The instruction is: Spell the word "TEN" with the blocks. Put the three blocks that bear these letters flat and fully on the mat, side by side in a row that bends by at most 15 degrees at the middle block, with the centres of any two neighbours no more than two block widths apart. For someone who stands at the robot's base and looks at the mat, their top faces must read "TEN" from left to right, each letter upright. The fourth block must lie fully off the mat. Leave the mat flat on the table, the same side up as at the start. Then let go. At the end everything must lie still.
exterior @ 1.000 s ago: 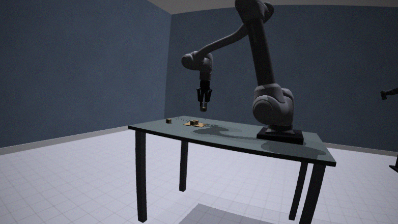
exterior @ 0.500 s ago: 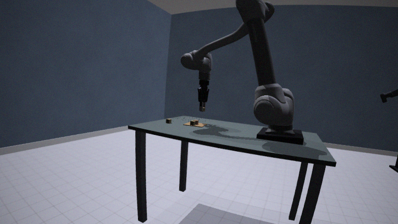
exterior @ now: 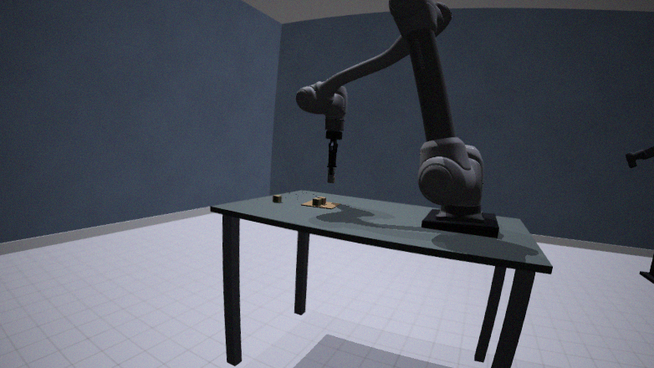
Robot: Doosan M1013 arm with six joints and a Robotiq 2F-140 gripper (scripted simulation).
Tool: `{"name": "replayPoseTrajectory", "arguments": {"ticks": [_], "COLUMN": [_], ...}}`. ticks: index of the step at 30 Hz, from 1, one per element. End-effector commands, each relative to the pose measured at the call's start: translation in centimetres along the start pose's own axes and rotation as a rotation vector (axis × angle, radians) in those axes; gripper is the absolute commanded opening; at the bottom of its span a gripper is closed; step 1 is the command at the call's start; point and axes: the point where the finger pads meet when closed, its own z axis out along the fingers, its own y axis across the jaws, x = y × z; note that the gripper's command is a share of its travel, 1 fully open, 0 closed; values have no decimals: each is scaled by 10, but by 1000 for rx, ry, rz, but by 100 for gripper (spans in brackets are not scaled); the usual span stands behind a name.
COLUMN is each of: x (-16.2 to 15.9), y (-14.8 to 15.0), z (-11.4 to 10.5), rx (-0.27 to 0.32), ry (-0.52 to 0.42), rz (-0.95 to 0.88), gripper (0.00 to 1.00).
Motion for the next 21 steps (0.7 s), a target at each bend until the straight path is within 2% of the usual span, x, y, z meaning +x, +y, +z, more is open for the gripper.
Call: {"name": "replayPoseTrajectory", "arguments": {"ticks": [1, 5, 6, 21], "x": [-1, -1, -2, -6], "y": [5, 6, 8, 20], "z": [-3, -3, -4, -4], "rx": [-6, -6, -6, -6], "ry": [-1, -1, -1, -2], "rz": [-139, -203, -280, -728], "gripper": [16, 16, 16, 16]}}
